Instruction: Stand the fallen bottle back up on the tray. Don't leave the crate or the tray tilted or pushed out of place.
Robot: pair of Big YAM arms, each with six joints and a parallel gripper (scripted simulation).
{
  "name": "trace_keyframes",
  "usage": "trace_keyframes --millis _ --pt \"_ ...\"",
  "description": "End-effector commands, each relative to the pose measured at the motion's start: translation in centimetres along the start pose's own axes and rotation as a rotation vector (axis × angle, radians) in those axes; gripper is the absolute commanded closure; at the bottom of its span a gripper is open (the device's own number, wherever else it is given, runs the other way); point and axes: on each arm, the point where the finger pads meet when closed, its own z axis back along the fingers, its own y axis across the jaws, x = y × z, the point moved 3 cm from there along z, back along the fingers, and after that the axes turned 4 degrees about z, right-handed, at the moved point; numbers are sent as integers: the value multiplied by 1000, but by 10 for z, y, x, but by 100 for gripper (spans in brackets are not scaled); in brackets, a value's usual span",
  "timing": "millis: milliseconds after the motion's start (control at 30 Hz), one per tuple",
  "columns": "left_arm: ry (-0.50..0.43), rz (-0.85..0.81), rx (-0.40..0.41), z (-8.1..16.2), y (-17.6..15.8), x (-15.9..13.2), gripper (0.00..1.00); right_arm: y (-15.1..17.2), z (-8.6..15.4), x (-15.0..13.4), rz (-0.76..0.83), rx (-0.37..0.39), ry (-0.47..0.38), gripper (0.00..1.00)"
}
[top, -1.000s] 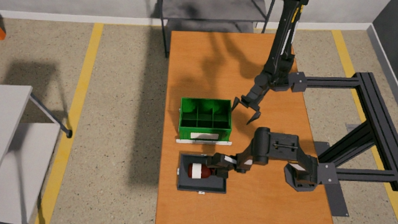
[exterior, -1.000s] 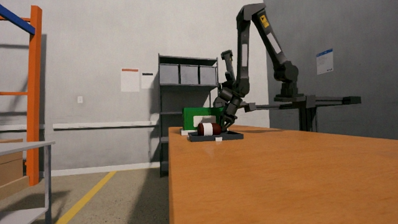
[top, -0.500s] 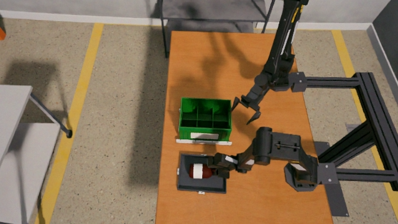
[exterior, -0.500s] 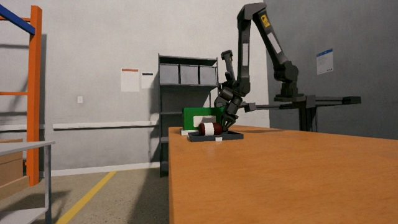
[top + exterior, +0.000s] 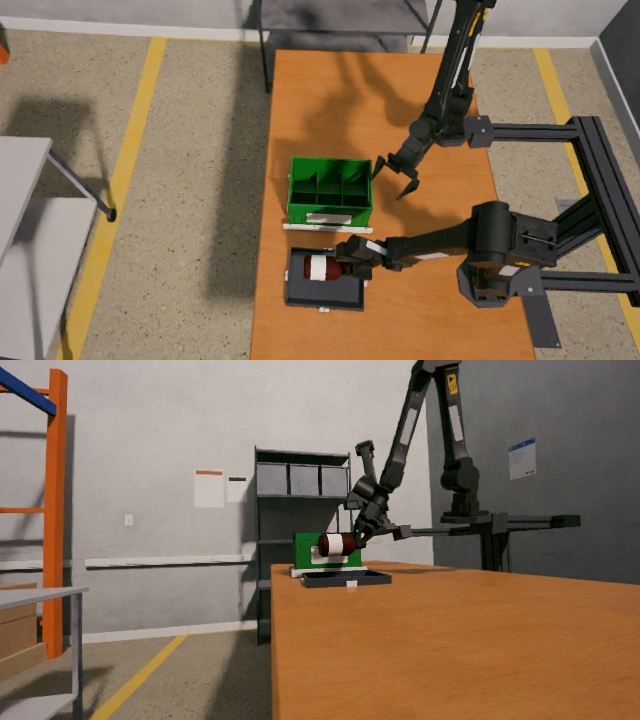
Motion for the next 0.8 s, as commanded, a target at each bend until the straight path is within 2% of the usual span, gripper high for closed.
trace_keyframes --millis 0,133,333,467,600,700,767 --pt "-25 13 0 3 -1 33 71 1 -1 6 3 1 -18 0" --pt "-23 7 2 10 2 69 71 1 -1 6 3 1 -18 0" --pt "-14 -2 -2 14 -3 81 71 1 -1 6 3 1 -18 0" --pt "0 33 -3 11 -4 78 71 1 -1 6 3 1 -18 0" --pt "68 184 -29 -1 -1 76 71 1 -1 6 3 1 -18 0" --pt "151 346 -115 -6 -8 86 71 1 -1 6 3 1 -18 0" --pt "151 346 -115 -6 -8 86 71 1 -1 6 3 1 -18 0"
